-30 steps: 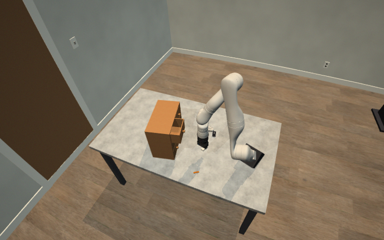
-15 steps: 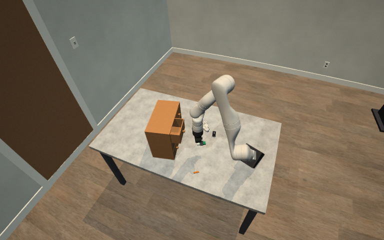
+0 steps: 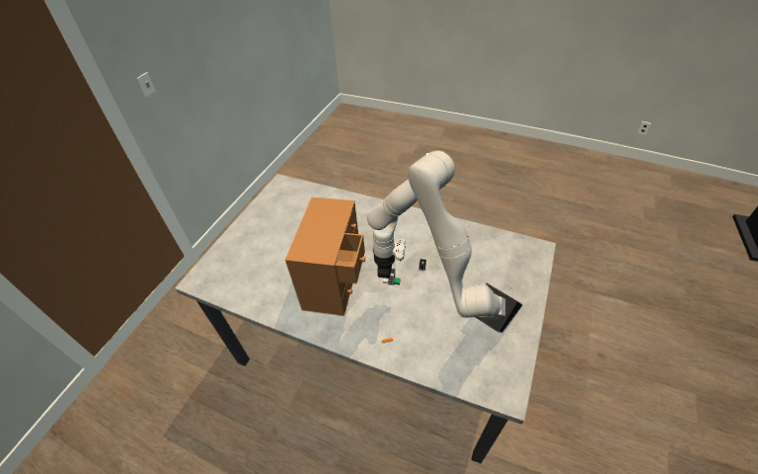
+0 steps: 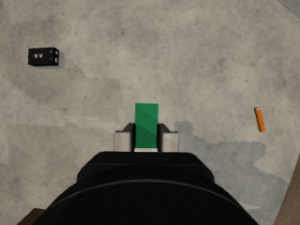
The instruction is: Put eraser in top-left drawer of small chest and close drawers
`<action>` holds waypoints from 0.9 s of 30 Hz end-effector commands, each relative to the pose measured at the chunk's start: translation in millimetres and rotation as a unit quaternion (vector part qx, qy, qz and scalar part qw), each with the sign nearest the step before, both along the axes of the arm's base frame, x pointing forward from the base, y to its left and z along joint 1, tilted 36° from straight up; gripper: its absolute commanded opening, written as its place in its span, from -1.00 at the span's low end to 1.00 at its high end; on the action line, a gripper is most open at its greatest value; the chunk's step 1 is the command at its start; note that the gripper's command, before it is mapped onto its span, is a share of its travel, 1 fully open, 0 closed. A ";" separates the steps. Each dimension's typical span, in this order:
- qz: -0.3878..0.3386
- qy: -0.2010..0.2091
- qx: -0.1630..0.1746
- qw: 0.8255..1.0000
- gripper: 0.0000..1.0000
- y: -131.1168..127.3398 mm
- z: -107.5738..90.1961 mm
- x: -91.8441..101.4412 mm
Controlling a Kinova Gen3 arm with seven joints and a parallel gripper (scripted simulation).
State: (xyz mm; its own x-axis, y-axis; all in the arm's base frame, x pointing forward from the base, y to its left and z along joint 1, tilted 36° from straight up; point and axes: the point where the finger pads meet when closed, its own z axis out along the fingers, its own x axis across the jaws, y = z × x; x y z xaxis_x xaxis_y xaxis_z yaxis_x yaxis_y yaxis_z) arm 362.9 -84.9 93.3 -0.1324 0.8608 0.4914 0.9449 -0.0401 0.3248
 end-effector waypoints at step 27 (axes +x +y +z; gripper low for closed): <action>-0.002 0.006 0.004 1.000 -0.09 -16.0 28.6 -9.9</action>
State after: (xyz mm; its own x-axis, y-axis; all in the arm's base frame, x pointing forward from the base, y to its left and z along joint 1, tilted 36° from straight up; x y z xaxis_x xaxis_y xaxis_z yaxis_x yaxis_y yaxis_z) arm 355.3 -92.5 113.3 -0.1274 0.8544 0.5037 0.9500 -0.0409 0.3095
